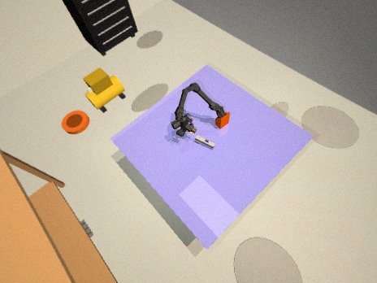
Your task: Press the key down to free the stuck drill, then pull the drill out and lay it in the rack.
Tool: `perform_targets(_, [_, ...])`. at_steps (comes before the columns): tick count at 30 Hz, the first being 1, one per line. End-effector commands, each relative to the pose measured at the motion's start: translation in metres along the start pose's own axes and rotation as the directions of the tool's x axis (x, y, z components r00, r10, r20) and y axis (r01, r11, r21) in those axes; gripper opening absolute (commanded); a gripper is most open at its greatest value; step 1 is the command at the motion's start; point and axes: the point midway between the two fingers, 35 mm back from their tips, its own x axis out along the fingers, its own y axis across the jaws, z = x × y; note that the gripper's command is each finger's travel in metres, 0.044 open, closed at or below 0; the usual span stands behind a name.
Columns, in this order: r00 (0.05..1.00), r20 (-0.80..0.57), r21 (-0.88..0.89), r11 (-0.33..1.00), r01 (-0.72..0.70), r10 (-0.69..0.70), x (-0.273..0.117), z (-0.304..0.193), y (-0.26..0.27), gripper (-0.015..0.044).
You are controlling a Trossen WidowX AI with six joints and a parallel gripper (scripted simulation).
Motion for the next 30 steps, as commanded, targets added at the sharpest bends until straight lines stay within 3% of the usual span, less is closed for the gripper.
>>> perform_targets(1, [1.000,-0.004,0.005,1.000,0.001,-0.001,-0.001,-0.002,0.003,0.0000])
perform_targets(30, [1.000,-0.005,0.004,1.000,-0.001,0.001,0.008,-0.013,0.048,0.0000])
